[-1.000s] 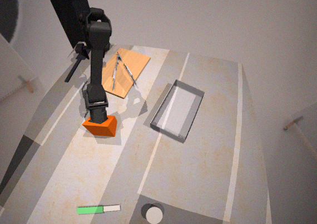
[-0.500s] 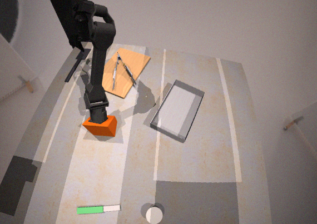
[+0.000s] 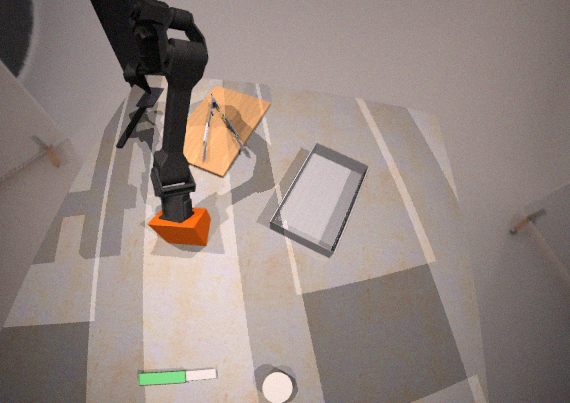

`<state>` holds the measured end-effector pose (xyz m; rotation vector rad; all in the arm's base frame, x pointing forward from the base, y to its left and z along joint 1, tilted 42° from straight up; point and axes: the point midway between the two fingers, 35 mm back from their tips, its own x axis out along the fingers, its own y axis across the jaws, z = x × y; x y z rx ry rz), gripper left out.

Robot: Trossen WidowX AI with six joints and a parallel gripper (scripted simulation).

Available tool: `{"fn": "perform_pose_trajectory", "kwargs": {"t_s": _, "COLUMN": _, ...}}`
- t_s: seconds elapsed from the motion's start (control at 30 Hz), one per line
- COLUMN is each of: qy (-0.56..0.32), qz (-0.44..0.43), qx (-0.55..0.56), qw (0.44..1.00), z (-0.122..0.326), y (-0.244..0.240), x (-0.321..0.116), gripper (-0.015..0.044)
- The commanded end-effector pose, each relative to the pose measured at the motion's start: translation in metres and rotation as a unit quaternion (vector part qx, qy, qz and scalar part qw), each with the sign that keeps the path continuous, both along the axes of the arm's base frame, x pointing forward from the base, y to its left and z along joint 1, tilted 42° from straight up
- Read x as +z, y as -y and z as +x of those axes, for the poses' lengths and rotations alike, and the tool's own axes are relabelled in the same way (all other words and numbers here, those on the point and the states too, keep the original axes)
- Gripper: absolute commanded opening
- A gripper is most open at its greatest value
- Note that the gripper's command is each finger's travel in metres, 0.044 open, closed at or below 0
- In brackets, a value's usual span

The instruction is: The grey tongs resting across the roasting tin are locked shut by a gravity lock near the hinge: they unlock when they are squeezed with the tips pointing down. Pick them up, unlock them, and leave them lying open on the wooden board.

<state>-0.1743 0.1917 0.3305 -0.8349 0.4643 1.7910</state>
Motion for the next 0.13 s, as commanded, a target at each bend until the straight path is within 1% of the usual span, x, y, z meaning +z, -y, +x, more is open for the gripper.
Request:
{"fn": "perform_pose_trajectory", "kwargs": {"t_s": 0.0, "qy": 0.001, "qz": 0.001, "qx": -0.003, "qw": 1.0, "z": 0.001, "y": -0.0002, "x": 0.0001, "gripper": 0.044}}
{"fn": "perform_pose_trajectory", "kwargs": {"t_s": 0.1, "qy": 0.001, "qz": 0.001, "qx": -0.003, "qw": 1.0, "z": 0.001, "y": -0.0002, "x": 0.0001, "gripper": 0.044}}
